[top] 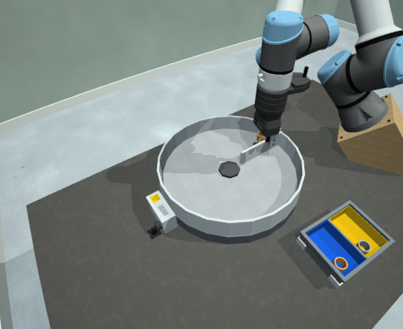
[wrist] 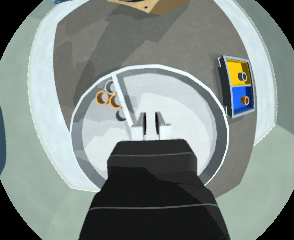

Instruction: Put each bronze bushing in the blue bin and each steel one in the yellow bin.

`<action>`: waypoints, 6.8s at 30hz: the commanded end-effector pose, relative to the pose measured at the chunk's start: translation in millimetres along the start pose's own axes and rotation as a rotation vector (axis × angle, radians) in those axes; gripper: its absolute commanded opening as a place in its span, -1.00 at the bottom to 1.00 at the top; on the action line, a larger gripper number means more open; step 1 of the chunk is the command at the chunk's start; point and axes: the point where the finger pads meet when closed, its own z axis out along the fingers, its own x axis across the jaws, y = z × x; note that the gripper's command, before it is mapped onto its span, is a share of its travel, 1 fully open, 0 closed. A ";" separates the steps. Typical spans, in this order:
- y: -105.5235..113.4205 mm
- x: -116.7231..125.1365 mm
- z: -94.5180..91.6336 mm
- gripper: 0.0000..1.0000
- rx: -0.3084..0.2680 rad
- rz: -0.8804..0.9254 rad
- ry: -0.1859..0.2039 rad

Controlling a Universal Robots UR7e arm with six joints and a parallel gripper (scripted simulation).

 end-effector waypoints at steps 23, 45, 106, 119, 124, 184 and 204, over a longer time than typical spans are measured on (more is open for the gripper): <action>6.5 -72.1 14.6 -0.21 0.000 -0.002 0.011; 6.7 -72.4 49.9 -0.21 0.000 -0.002 0.013; 6.6 -72.1 76.7 -1.00 0.000 -0.002 0.013; 6.7 -72.4 76.7 -1.00 0.000 -0.002 0.012; 6.7 -72.4 76.7 -1.00 0.000 -0.002 0.012; 6.7 -72.7 67.8 -1.00 -0.001 -0.002 0.013; 6.7 -72.7 64.2 -1.00 -0.001 -0.002 0.013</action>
